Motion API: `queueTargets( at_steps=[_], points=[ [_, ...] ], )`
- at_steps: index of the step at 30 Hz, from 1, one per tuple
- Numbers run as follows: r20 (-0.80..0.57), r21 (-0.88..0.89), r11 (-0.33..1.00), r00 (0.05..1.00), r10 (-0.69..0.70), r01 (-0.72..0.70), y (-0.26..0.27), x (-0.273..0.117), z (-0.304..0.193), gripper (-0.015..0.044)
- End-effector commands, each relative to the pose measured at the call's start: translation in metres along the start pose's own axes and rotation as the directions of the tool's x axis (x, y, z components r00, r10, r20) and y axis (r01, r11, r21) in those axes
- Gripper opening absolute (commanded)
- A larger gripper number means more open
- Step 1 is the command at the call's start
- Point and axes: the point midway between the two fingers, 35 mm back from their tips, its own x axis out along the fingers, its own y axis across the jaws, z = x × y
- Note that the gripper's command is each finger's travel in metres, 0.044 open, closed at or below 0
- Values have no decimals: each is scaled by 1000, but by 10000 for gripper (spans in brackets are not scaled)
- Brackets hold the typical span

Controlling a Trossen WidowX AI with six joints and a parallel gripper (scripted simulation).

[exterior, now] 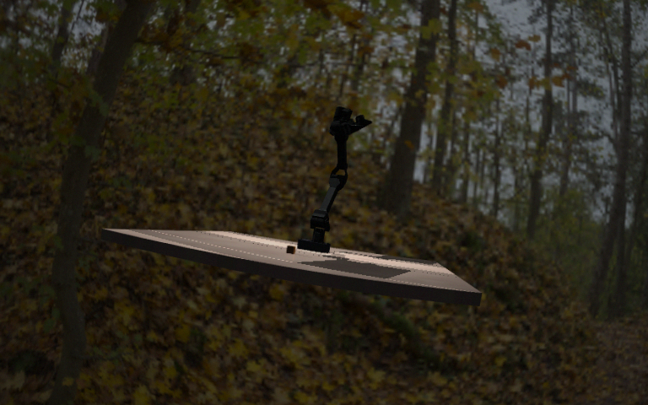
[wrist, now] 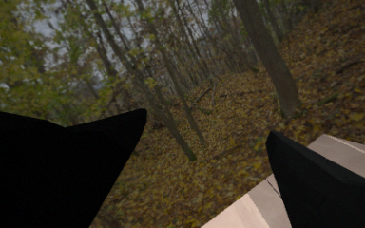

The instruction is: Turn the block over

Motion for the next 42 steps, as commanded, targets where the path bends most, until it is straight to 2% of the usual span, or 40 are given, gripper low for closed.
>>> queueTargets(
  at_steps=[1,4,10,13,23,32,37,42],
  points=[
    [0,6,1000,1000,0,0,-1,0,0,426],
    [-9,86,996,1000,-8,8,-22,8,5,440],
    [3,167,974,987,-159,156,-106,27,26,440],
    [4,130,970,978,-209,207,-140,36,32,440],
    [-152,214,820,847,-509,531,-305,54,8,440],
    [-414,146,617,614,-672,773,-431,48,-62,440],
    [-582,34,506,428,-691,862,-489,33,-116,440],
    [-736,-127,429,205,-646,894,-534,10,-178,440]
  ],
)
